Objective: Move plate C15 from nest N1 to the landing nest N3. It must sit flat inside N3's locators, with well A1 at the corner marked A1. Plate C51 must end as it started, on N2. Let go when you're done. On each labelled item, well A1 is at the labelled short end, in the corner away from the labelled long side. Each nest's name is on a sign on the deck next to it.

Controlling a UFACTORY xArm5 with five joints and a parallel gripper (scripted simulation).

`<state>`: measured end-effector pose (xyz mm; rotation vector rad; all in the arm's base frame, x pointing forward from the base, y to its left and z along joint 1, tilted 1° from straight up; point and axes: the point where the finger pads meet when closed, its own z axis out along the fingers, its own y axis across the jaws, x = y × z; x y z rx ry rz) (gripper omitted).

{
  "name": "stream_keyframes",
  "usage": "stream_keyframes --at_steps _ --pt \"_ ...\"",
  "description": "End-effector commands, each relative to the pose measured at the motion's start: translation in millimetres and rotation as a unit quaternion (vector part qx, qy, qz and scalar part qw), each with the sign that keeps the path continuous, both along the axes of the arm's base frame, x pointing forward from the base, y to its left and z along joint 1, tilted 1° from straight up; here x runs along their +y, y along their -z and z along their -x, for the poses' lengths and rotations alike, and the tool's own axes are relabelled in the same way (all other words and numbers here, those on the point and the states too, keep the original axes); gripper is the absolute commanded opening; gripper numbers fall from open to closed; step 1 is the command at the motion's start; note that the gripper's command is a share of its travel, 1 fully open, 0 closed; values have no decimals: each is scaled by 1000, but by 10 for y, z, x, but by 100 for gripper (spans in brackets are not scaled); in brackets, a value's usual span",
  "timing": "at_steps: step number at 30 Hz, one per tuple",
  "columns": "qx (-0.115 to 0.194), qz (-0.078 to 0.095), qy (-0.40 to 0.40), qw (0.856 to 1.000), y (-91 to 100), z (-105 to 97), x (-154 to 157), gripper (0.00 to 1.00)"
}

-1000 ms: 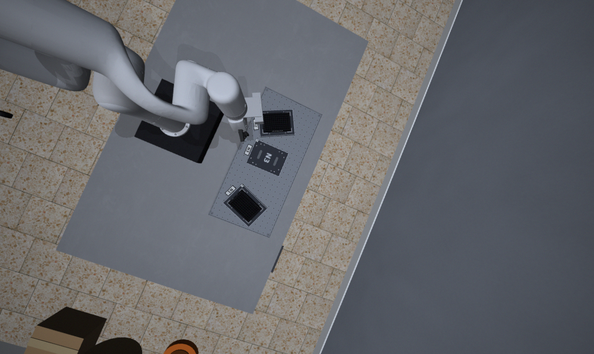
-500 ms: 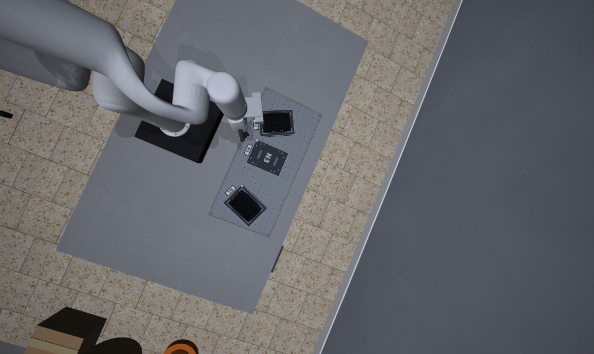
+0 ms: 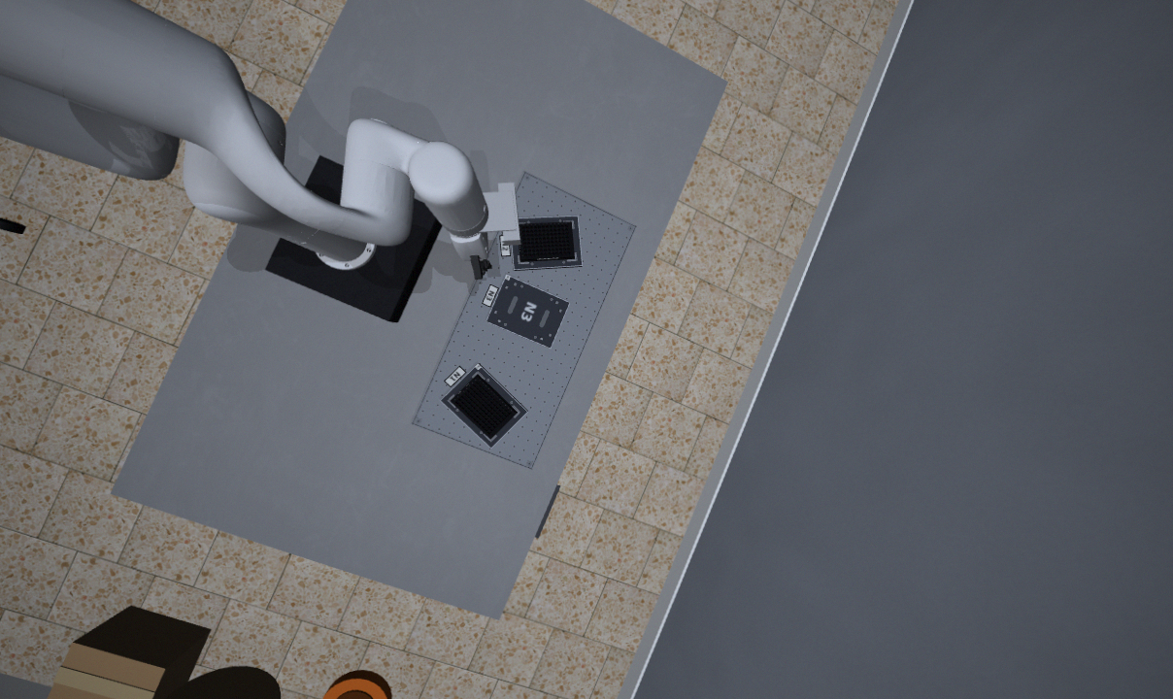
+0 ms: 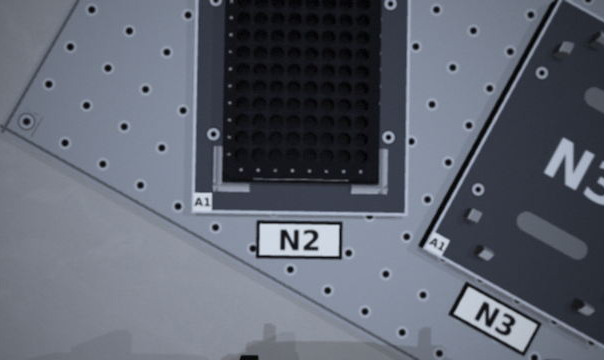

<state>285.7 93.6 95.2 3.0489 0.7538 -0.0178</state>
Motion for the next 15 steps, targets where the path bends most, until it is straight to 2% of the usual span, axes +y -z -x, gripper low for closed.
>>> stream_keyframes --at_steps 1,3,12,15 --pt "0 -4 0 1000 -10 -11 4 100" --pt "0 -4 0 1000 -10 -11 4 100" --pt "0 -2 149 989 -6 -169 -419 100" --pt "0 -2 166 986 -6 -187 -466 100"
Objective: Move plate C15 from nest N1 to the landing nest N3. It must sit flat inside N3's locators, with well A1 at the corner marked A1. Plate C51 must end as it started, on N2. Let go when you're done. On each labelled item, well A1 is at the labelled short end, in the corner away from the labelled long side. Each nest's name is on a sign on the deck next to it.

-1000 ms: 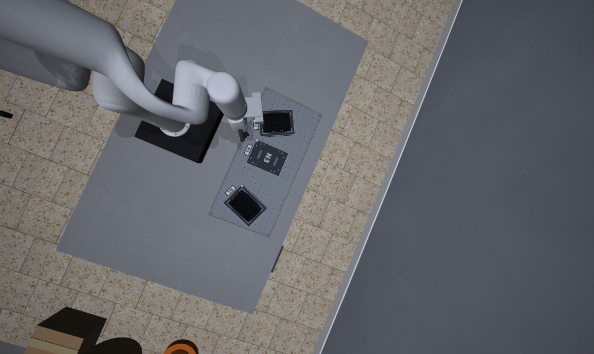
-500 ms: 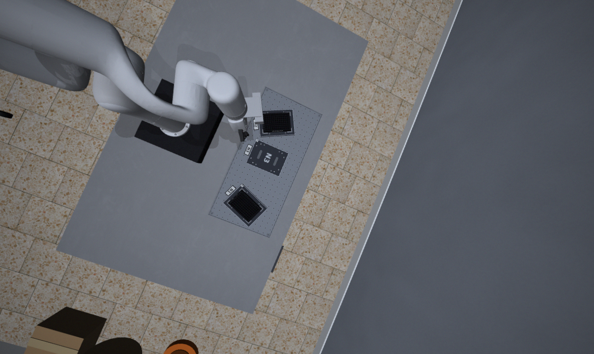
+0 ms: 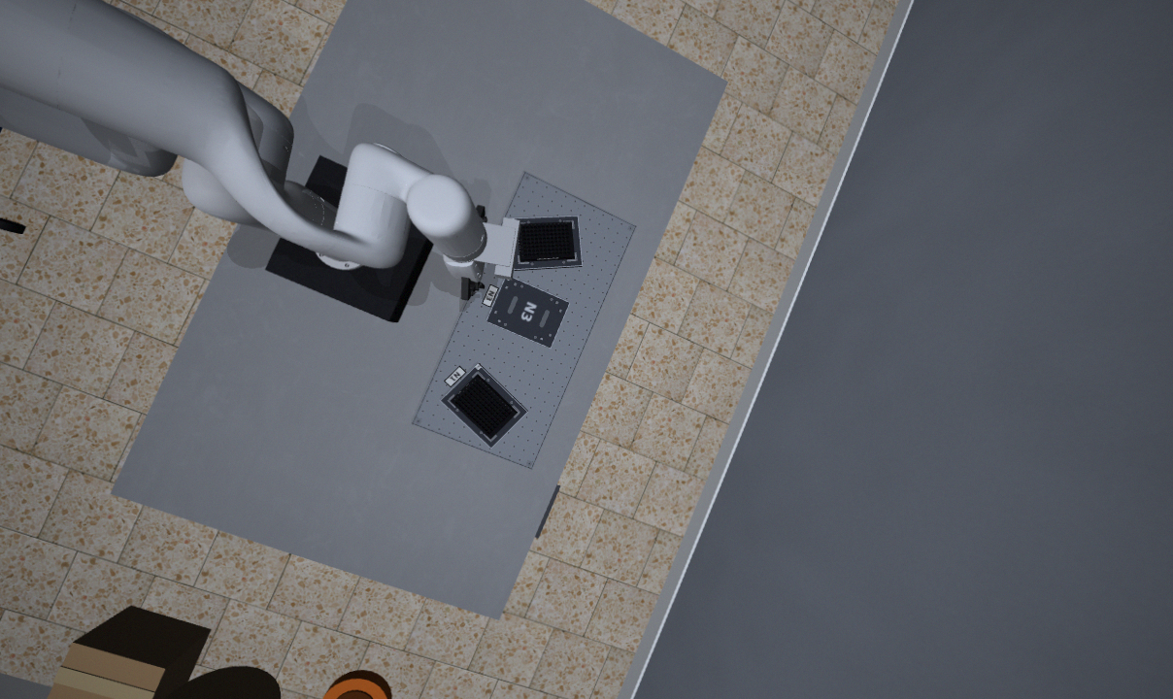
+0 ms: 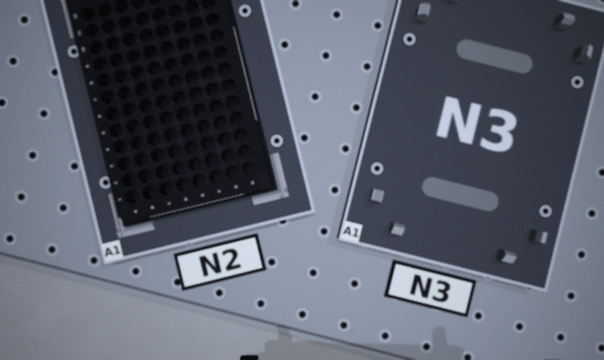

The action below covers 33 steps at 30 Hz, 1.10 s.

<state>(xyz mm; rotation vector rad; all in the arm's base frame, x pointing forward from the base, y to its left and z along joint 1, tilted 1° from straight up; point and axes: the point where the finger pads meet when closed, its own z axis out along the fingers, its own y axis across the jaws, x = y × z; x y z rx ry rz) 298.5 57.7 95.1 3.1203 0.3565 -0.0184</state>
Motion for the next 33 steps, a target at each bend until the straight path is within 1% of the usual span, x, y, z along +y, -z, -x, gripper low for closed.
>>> stream_keyframes --at_steps 1,7,10,14,16,18,19,31,33 --pt "-1 -3 55 998 -6 -77 -155 100" --pt "-1 -1 154 988 -4 -182 -437 100" --pt "-1 -1 203 979 -3 -235 -578 100" --pt "-1 0 268 963 -2 -305 -766 100" --pt "-1 0 268 963 -2 -305 -766 100" --pt "-1 0 300 954 -1 -340 -860 100" --pt "-1 1 306 952 0 -358 -907 100" --pt "-1 1 306 952 4 -567 -1470 100" --pt "-1 1 306 952 4 -567 -1470 100"
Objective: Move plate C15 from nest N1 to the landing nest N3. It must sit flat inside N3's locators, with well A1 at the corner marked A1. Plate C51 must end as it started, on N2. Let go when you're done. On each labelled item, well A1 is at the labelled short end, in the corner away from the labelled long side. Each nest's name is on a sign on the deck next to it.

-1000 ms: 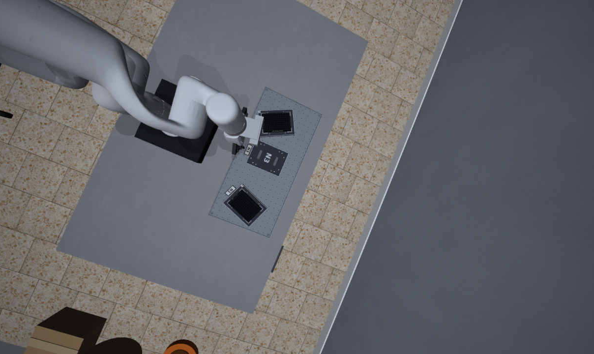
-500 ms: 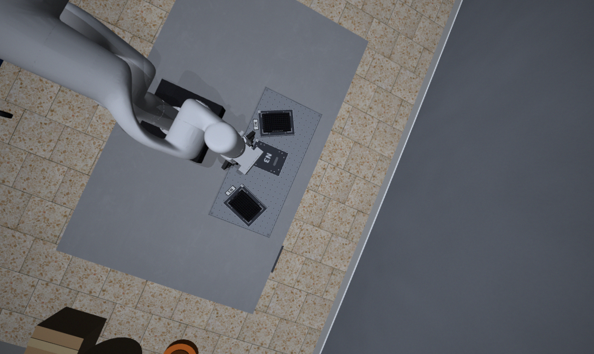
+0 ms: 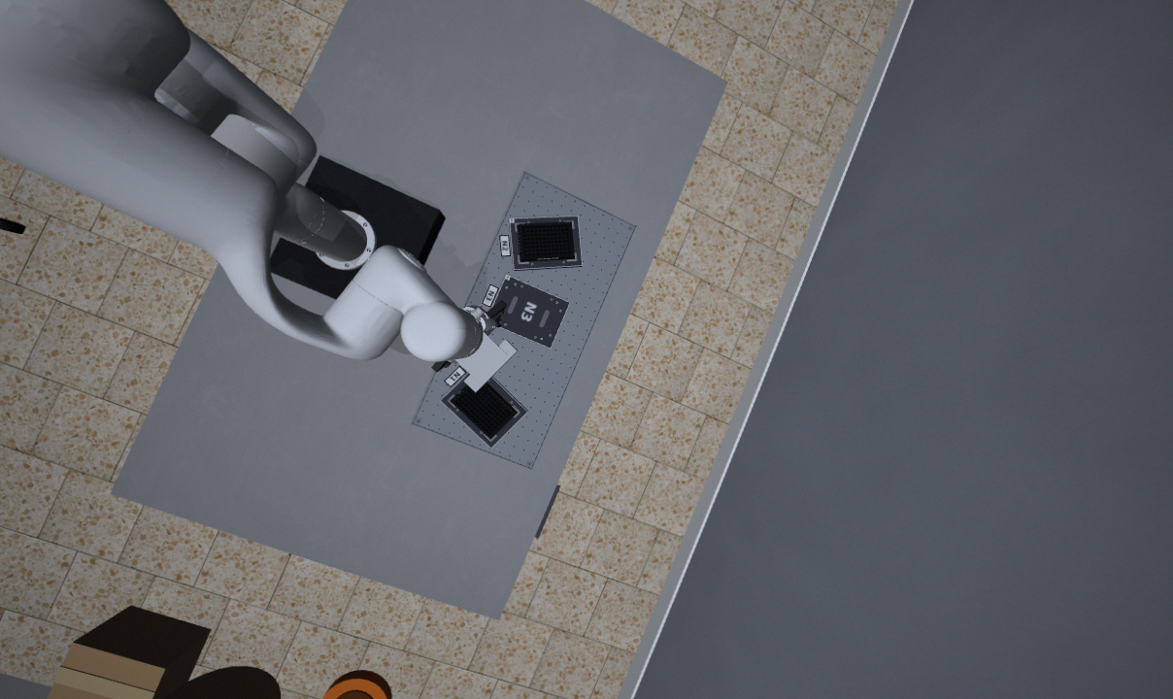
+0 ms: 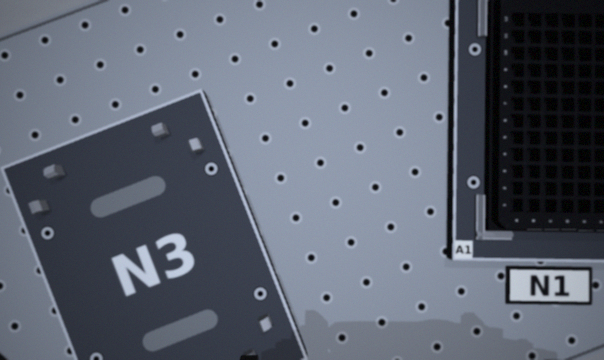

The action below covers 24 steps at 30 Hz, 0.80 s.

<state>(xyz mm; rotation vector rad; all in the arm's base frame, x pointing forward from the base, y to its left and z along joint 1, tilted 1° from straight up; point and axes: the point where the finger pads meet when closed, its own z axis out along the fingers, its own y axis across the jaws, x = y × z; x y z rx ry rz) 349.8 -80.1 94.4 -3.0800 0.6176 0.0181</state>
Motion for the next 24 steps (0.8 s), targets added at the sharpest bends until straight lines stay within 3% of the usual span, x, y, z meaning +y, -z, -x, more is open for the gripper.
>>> stream_keyframes --at_steps 1,24 --pt "-1 0 -1 1000 -3 -72 -139 100" --pt "-1 0 -1 1000 3 -440 -1124 100"
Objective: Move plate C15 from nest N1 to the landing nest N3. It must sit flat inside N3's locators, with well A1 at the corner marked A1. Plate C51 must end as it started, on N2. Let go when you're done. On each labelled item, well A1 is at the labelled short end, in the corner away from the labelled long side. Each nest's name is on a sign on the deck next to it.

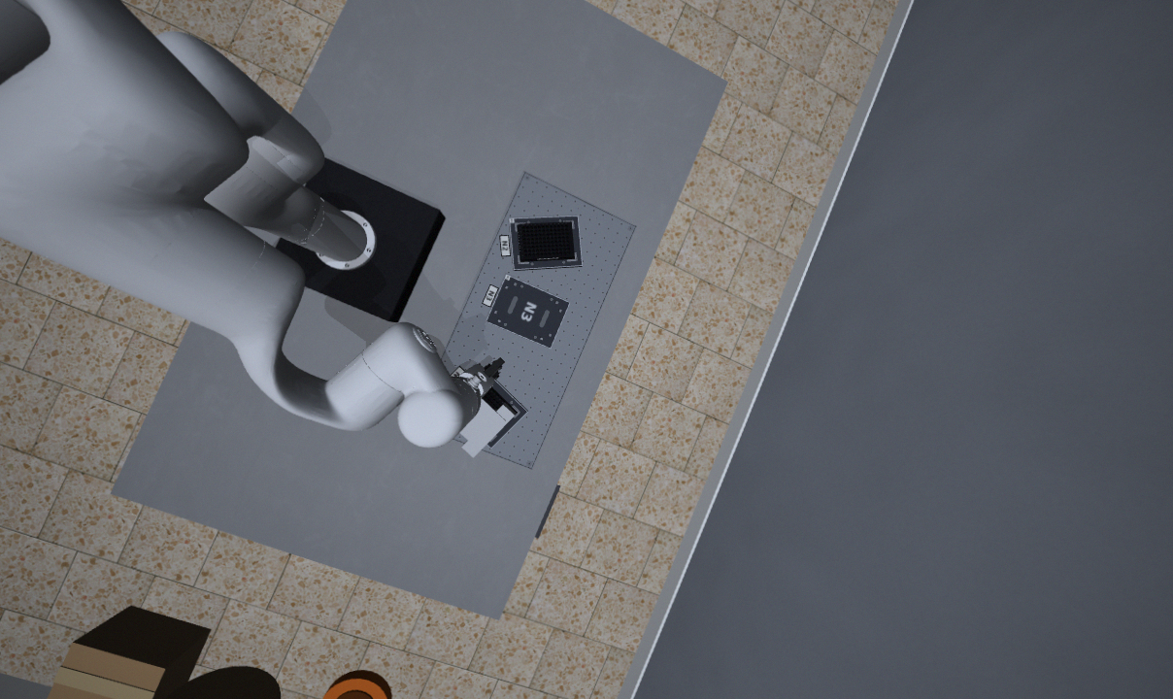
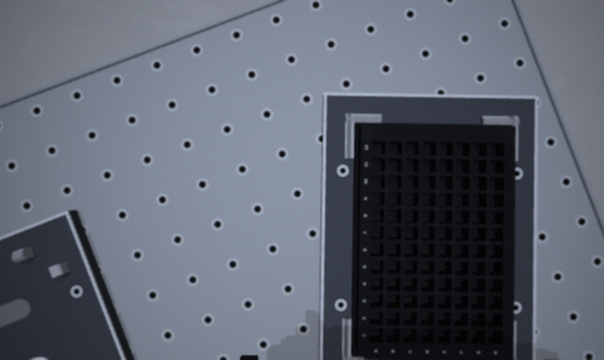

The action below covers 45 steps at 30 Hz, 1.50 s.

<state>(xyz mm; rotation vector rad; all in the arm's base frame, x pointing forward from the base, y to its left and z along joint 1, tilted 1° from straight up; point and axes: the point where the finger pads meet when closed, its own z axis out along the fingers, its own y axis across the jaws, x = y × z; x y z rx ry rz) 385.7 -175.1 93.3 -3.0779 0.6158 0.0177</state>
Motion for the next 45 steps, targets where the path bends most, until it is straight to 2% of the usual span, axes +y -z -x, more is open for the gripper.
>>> stream_keyframes --at_steps 1,8,27,45 --pt "0 1 0 1000 -7 -99 -222 100" --pt "0 1 0 1000 -5 -215 -533 100" --pt "0 1 0 1000 11 -215 -533 100" --pt "0 1 0 1000 279 -212 -533 100"
